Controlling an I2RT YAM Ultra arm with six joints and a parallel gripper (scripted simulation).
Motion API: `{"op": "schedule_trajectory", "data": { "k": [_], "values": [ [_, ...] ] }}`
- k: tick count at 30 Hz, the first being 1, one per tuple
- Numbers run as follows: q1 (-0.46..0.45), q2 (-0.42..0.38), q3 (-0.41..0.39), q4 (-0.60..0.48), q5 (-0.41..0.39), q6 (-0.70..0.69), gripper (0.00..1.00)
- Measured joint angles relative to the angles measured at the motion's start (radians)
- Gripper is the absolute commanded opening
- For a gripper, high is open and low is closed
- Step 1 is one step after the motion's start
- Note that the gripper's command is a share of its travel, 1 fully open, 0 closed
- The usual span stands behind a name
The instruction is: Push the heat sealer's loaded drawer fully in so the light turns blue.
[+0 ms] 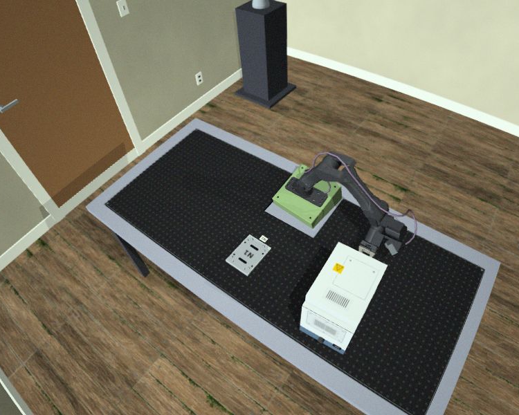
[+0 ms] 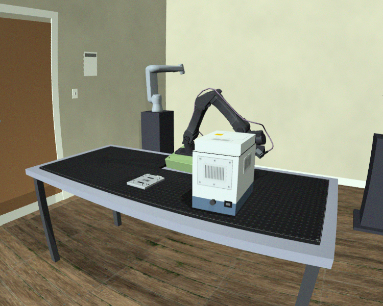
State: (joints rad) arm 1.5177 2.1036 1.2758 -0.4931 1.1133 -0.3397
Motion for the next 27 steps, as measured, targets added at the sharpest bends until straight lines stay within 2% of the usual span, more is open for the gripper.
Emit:
{"op": "schedule_trajectory", "data": {
  "k": [7,27],
  "values": [
    [0.007,0.000,0.000,-0.020,0.002,0.016,0.30],
    [0.082,-0.002,0.065,-0.206,0.012,0.158,0.30]
  ]
}}
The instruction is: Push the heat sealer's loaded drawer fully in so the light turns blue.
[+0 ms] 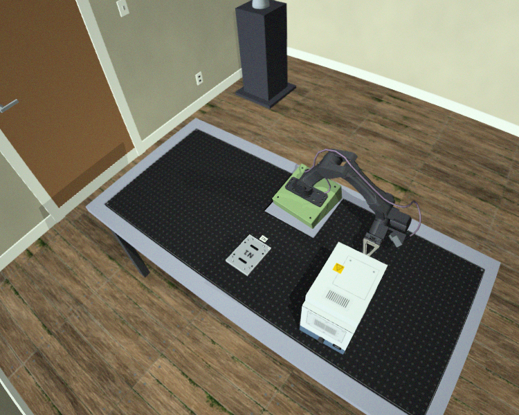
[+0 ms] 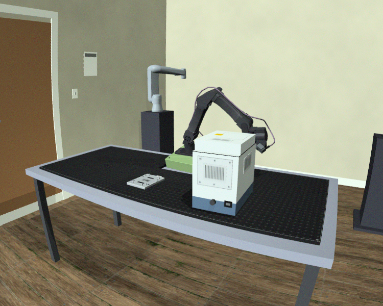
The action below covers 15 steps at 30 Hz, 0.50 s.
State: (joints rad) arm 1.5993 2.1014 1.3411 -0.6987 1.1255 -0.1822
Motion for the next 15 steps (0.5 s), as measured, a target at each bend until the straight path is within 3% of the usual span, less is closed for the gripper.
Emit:
{"op": "schedule_trajectory", "data": {
  "k": [15],
  "values": [
    [0.051,0.009,0.056,-0.158,0.003,0.121,0.30]
  ]
}}
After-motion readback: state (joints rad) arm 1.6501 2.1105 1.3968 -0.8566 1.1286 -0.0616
